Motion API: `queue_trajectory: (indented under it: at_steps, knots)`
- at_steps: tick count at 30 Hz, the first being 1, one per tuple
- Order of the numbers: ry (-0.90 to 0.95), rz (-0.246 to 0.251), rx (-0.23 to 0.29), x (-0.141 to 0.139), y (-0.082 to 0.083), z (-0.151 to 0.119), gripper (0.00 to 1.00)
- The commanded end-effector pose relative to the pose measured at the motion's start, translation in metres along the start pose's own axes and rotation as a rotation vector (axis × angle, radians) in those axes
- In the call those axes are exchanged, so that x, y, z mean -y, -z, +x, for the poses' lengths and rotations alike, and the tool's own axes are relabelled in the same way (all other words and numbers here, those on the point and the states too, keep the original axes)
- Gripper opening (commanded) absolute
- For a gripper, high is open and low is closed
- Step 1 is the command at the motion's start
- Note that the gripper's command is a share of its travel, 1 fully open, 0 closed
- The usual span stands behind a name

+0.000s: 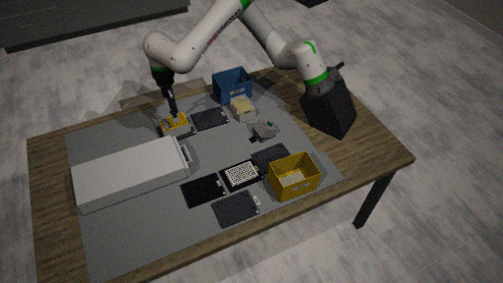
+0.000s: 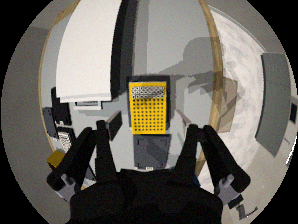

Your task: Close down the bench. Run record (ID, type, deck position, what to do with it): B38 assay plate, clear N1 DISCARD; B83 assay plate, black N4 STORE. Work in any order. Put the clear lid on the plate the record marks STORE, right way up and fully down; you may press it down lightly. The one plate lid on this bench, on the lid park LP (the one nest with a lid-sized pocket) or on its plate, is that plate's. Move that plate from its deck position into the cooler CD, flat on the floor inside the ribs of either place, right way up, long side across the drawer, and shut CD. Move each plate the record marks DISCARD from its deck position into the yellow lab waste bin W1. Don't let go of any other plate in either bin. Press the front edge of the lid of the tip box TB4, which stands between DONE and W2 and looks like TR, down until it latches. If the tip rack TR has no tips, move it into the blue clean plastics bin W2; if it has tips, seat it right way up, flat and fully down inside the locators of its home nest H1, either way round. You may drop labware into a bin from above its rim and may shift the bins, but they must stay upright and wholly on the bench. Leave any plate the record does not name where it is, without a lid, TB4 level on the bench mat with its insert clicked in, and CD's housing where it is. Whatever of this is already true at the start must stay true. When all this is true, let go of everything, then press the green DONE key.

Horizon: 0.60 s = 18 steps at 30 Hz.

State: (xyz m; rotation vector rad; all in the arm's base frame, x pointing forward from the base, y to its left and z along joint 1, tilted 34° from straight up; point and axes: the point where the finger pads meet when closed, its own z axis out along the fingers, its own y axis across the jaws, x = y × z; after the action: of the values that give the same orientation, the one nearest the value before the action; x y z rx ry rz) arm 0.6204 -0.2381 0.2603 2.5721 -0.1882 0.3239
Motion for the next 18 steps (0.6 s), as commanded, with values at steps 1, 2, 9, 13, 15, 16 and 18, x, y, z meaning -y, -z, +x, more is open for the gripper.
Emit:
queue_trajectory:
  at_steps: [1,2,9,13,15,16,18]
  knots:
    - [0.0,0.0,-0.001,0.0,-0.003,0.0,0.66]
    - [0.0,0.0,-0.001,0.0,-0.005,0.0,0.66]
    - [0.0,0.0,-0.001,0.0,-0.011,0.0,0.66]
    - [0.0,0.0,-0.001,0.0,-0.017,0.0,0.66]
    - [0.0,0.0,-0.001,0.0,-0.019,0.0,0.66]
    - [0.0,0.0,-0.001,0.0,-0.021,0.0,0.66]
    - [0.0,0.0,-0.001,0.0,-0.023,0.0,0.66]
